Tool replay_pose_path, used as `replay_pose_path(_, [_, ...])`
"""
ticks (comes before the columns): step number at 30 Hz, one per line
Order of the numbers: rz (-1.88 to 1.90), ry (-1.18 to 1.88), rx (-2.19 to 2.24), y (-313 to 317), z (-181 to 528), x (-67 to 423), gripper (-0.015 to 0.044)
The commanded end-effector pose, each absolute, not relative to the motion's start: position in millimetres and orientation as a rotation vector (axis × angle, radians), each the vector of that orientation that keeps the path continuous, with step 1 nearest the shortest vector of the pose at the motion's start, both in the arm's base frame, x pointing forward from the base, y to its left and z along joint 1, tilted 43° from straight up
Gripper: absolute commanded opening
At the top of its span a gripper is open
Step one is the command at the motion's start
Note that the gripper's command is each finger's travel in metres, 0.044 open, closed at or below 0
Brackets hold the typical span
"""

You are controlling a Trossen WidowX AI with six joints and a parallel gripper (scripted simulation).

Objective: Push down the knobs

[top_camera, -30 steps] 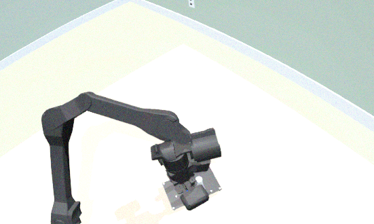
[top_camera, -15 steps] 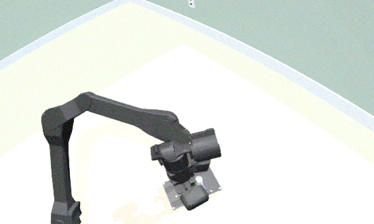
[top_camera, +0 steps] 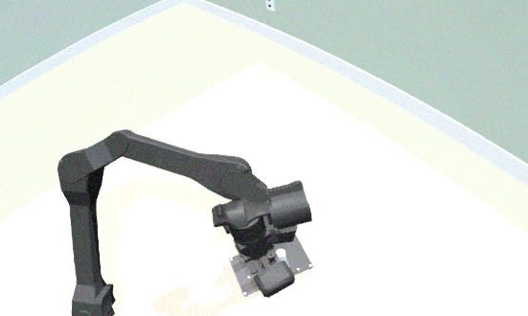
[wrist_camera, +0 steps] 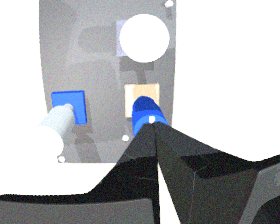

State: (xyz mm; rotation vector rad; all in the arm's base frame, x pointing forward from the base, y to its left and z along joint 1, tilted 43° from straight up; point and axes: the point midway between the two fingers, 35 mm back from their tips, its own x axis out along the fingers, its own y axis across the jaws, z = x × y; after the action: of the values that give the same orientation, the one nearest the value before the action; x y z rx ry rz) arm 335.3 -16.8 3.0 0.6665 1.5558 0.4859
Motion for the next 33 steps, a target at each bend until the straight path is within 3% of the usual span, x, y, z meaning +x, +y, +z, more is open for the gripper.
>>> replay_pose_path(1, [0.497, 1.561, 0.659, -10.2, -1.4, 336.5, 0.0000])
replay_pose_path(33, [0.497, 1.561, 0.659, -6.7, -5.2, 336.4, 0.0000])
